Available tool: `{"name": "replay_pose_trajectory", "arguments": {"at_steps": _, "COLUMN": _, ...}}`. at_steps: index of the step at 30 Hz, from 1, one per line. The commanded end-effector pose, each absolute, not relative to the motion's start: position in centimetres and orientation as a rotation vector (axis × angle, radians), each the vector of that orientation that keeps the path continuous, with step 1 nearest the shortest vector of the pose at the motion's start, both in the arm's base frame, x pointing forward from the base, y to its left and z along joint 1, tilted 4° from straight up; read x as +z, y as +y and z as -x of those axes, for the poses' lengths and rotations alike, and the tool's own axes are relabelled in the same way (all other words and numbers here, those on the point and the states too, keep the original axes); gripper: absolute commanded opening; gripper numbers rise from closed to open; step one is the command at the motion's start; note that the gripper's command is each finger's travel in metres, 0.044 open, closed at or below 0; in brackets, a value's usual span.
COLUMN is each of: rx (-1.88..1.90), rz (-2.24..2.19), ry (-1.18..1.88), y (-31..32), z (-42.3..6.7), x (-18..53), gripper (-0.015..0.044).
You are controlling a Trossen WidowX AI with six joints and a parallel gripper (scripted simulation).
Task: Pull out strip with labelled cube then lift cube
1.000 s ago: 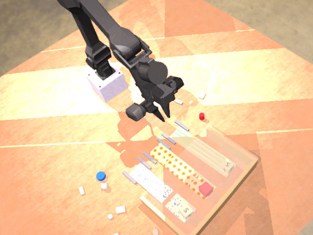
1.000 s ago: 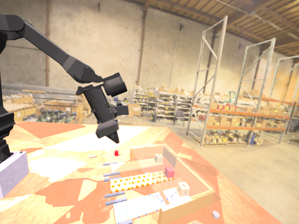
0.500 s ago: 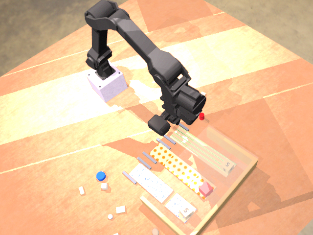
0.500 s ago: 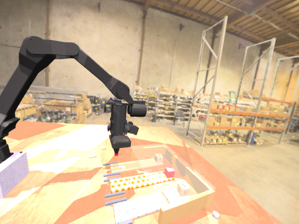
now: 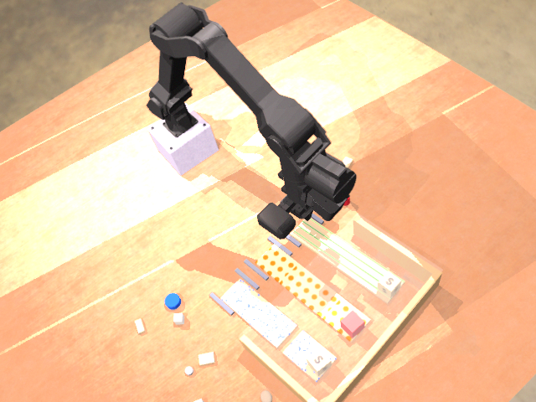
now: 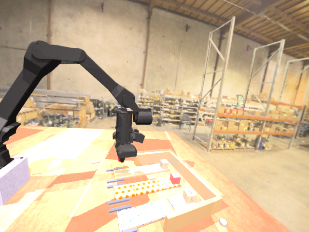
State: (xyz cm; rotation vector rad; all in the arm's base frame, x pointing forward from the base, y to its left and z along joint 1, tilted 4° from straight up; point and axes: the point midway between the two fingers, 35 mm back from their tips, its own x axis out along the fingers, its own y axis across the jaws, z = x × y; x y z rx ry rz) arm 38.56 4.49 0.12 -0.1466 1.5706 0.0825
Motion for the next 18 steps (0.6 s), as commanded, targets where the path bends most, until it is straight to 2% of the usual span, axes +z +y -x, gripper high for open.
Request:
{"name": "replay_pose_trajectory", "arguments": {"at_steps": 1, "rx": 0.083, "rz": 0.141, "ry": 1.581, "y": 4.5, "z": -38.3, "x": -0.9, "gripper": 0.0}}
{"name": "replay_pose_trajectory", "arguments": {"at_steps": 18, "rx": 0.083, "rz": 0.141, "ry": 1.581, "y": 4.4, "z": -38.4, "x": -3.6, "gripper": 0.0}}
